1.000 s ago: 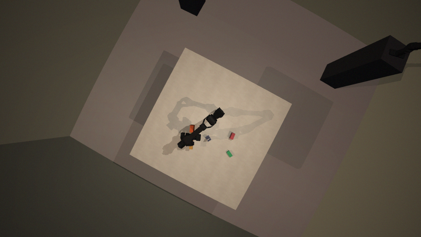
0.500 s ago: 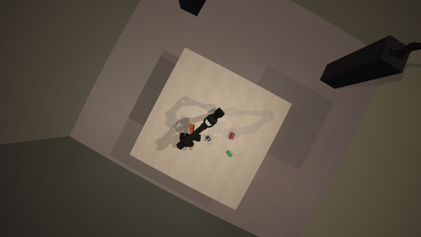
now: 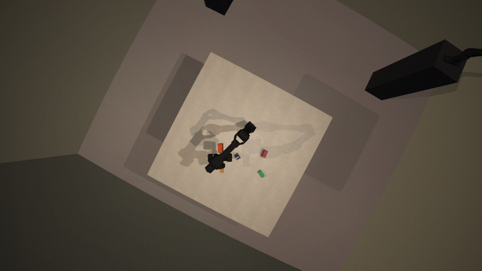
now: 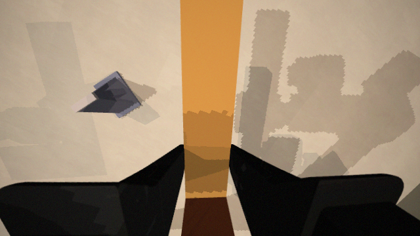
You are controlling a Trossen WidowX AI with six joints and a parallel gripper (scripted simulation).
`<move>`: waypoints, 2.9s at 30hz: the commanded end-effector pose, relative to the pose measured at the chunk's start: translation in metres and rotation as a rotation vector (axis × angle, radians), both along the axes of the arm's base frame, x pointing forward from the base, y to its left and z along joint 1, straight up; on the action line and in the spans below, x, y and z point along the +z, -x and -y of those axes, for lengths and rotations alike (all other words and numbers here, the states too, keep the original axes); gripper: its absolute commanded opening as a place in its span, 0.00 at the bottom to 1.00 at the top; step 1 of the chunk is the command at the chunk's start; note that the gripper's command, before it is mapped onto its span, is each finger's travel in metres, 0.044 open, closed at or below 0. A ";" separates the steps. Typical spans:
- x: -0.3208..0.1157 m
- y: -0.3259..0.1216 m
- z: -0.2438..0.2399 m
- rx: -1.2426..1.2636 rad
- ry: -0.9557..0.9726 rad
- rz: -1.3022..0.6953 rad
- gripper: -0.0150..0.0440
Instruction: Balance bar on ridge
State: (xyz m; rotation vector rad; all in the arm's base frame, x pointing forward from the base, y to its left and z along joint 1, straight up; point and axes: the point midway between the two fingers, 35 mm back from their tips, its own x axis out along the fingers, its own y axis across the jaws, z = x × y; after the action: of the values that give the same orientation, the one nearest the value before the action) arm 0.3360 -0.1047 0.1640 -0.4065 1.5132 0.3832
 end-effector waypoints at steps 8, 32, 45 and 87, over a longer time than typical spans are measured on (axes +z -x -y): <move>0.003 -0.002 -0.044 0.165 0.001 0.006 0.25; 0.003 0.016 -0.135 0.488 0.002 0.004 0.25; -0.004 0.024 -0.152 0.541 0.001 0.004 0.25; -0.041 0.025 -0.153 0.542 0.001 0.004 0.25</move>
State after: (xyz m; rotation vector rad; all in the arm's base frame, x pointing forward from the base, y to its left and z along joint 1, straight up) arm 0.3109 0.0477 0.1225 -0.8215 1.3877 0.8027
